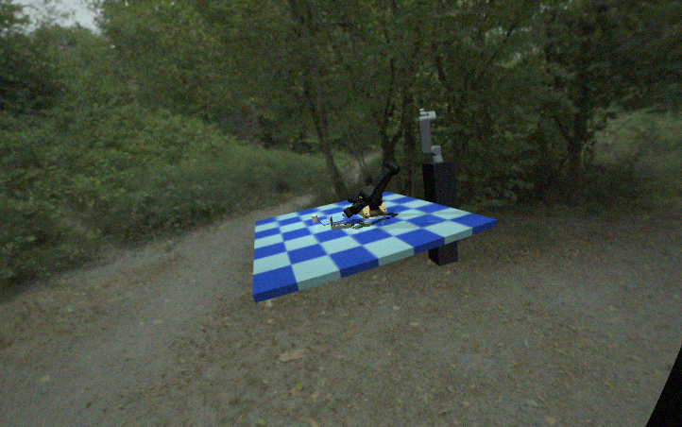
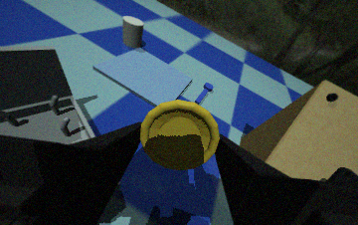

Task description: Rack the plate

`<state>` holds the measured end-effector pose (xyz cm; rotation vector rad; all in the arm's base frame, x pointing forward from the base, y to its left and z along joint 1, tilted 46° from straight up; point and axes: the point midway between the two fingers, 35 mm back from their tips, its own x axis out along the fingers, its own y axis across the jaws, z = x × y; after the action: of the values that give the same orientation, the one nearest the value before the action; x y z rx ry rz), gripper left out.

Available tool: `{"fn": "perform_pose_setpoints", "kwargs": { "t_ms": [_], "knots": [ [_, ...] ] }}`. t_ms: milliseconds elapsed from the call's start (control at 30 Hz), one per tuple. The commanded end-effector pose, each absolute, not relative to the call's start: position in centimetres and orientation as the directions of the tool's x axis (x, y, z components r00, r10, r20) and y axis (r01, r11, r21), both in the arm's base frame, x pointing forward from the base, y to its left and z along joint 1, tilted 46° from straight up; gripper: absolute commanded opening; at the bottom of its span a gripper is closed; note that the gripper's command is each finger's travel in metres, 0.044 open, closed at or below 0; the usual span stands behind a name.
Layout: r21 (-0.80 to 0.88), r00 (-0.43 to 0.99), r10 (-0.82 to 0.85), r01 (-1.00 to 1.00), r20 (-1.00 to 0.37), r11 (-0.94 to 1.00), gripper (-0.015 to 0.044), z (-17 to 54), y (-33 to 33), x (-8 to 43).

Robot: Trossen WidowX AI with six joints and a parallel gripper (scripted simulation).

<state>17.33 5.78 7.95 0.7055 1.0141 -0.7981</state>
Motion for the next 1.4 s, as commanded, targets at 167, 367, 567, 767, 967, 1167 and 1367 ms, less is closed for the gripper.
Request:
{"fn": "perform_pose_setpoints", "kwargs": {
  "t_ms": [167, 367, 567, 767, 967, 1167, 1367],
  "knots": [
    [0.239, 0.484, -0.280, 0.759, -0.829, 0.606, 0.0000, 8.2, 6.2, 17.9],
    [0.308, 0.591, -0.281, 0.701, -0.756, 0.643, 0.0000, 8.7, 6.7, 18.2],
    [0.378, 0.689, -0.267, 0.632, -0.674, 0.677, 0.0000, 9.3, 7.3, 18.4],
    [0.441, 0.774, -0.241, 0.553, -0.585, 0.707, 0.0000, 10.0, 7.9, 18.4],
    [0.514, 0.848, -0.204, 0.469, -0.489, 0.718, 0.0000, 10.8, 8.6, 18.3],
    [0.591, 0.907, -0.160, 0.379, -0.389, 0.712, 0.0000, 11.6, 9.3, 18.0],
    [0.658, 0.952, -0.124, 0.285, -0.281, 0.697, 0.0000, 12.5, 9.7, 17.5]
  ]
}}
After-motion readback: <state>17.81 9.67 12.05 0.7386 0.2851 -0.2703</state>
